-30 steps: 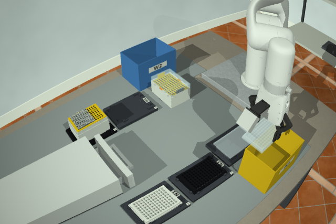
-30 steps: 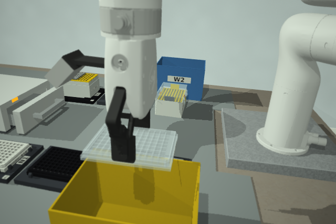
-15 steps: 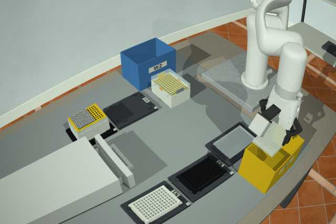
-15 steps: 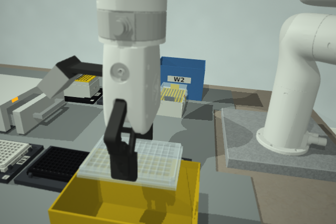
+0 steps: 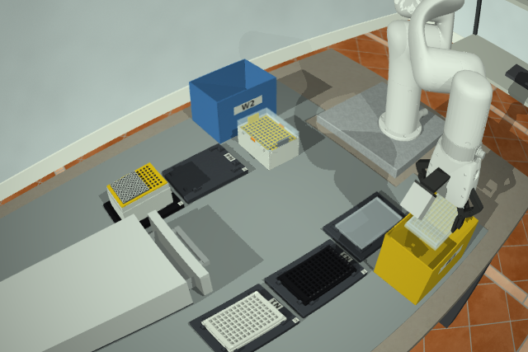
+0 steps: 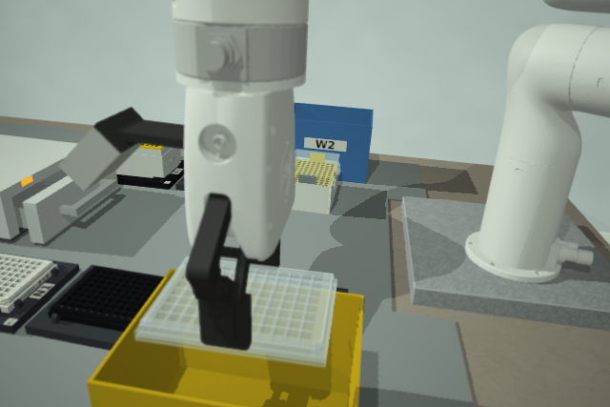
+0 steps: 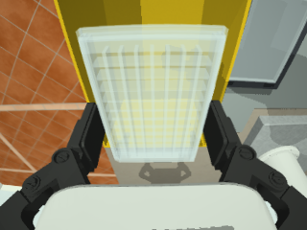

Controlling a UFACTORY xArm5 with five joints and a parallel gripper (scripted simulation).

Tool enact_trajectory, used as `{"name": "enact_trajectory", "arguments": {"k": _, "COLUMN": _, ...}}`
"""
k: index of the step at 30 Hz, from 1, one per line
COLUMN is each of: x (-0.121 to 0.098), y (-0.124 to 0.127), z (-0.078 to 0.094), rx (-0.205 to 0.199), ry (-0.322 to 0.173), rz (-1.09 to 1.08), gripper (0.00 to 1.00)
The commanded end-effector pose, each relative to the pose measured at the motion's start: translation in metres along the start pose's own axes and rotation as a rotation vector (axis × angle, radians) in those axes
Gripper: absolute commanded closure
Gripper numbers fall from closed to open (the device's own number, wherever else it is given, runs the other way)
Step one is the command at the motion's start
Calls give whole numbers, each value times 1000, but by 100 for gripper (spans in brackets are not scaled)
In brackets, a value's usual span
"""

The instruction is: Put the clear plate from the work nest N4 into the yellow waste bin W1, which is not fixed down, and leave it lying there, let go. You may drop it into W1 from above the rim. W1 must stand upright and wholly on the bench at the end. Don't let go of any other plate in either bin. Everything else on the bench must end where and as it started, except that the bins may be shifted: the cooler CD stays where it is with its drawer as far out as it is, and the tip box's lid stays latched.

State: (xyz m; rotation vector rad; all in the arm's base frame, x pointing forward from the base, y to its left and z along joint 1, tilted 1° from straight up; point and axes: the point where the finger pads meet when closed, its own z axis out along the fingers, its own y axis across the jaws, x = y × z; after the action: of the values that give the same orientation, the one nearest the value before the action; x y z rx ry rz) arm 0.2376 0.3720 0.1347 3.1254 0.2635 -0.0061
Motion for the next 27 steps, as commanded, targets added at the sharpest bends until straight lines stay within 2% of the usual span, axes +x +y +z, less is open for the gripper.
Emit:
{"name": "enact_trajectory", "arguments": {"k": 1, "x": 1, "y": -1, "z": -1, "rx": 3, "ry": 3, "rz": 0, "gripper": 100}}
{"name": "enact_trajectory", "arguments": {"k": 9, "x": 1, "y": -1, "z": -1, "rx": 3, "ry": 3, "rz": 0, "gripper": 100}}
{"name": "enact_trajectory", "arguments": {"k": 10, "x": 1, "y": -1, "z": -1, "rx": 3, "ry": 3, "rz": 0, "gripper": 0}}
{"name": "enact_trajectory", "arguments": {"k": 27, "x": 1, "y": -1, "z": -1, "rx": 3, "ry": 3, "rz": 0, "gripper": 0}}
